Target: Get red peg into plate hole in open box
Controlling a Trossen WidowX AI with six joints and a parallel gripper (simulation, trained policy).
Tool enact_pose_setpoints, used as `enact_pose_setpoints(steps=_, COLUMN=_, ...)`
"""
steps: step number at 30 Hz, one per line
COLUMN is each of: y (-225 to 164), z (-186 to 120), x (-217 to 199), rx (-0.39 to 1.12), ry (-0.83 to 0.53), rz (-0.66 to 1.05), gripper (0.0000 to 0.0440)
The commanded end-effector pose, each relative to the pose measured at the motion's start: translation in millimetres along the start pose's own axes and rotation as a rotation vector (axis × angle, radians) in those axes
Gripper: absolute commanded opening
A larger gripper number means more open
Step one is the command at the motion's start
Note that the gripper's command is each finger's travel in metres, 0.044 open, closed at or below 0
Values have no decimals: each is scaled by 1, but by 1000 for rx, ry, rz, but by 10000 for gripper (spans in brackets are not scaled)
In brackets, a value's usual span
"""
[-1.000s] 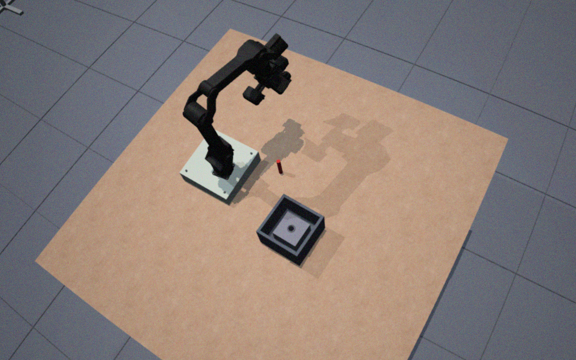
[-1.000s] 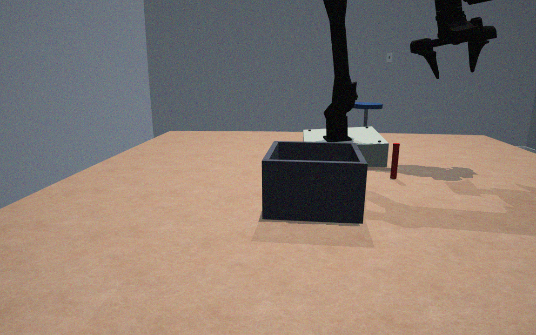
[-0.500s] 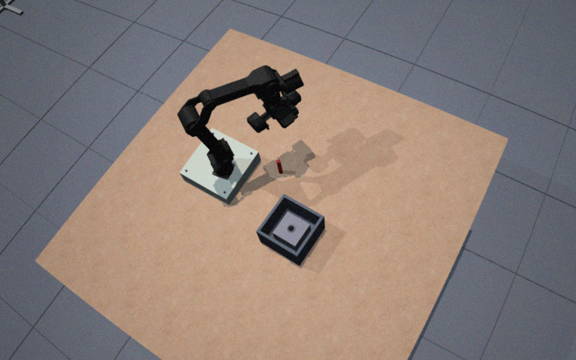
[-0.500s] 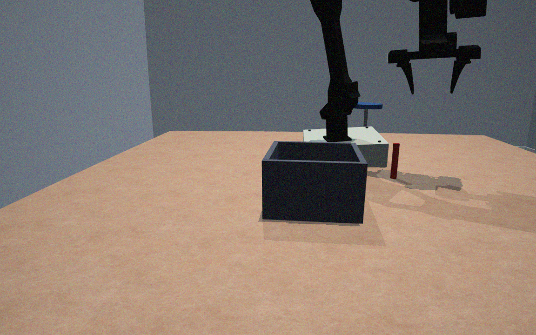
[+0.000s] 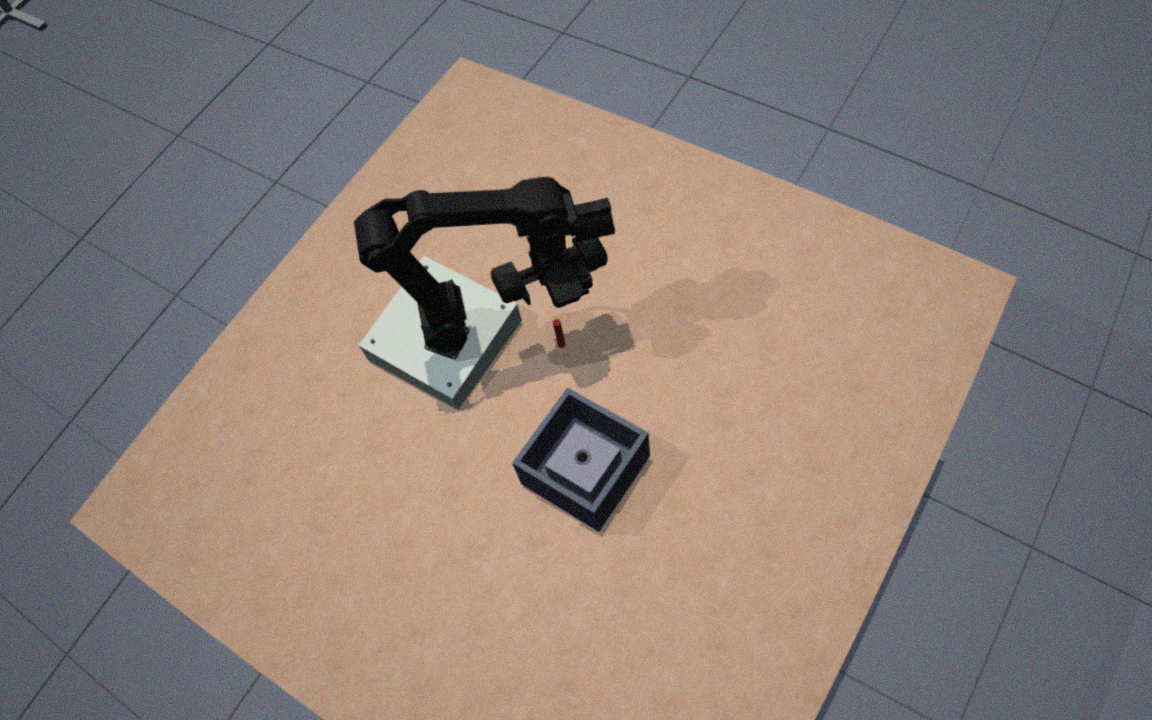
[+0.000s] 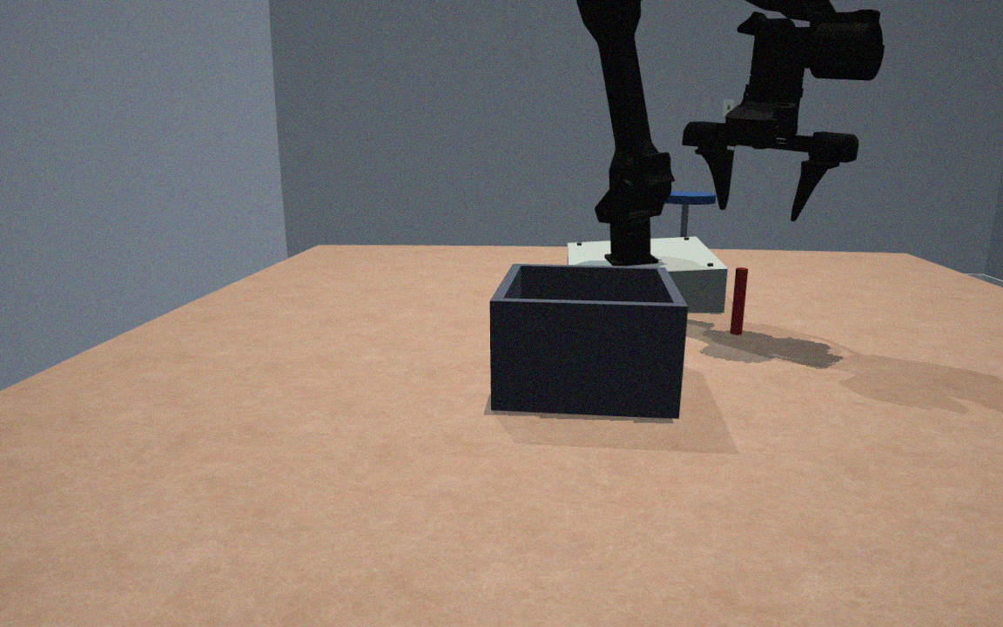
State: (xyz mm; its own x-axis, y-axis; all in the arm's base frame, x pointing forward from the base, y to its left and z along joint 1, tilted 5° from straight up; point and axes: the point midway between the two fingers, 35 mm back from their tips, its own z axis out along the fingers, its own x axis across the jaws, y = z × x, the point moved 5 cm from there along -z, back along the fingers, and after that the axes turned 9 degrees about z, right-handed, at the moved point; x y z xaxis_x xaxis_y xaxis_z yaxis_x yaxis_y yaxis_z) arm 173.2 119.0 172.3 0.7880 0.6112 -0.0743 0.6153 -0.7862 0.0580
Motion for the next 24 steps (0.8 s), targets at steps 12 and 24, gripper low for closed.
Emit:
enact_pose_setpoints(steps=12, y=20, z=60, x=-5, rx=-42, ry=-46, rz=165, gripper=406)
enact_pose_setpoints(steps=24, y=21, z=109, x=-3, rx=-59, ry=1, rz=255, gripper=377)
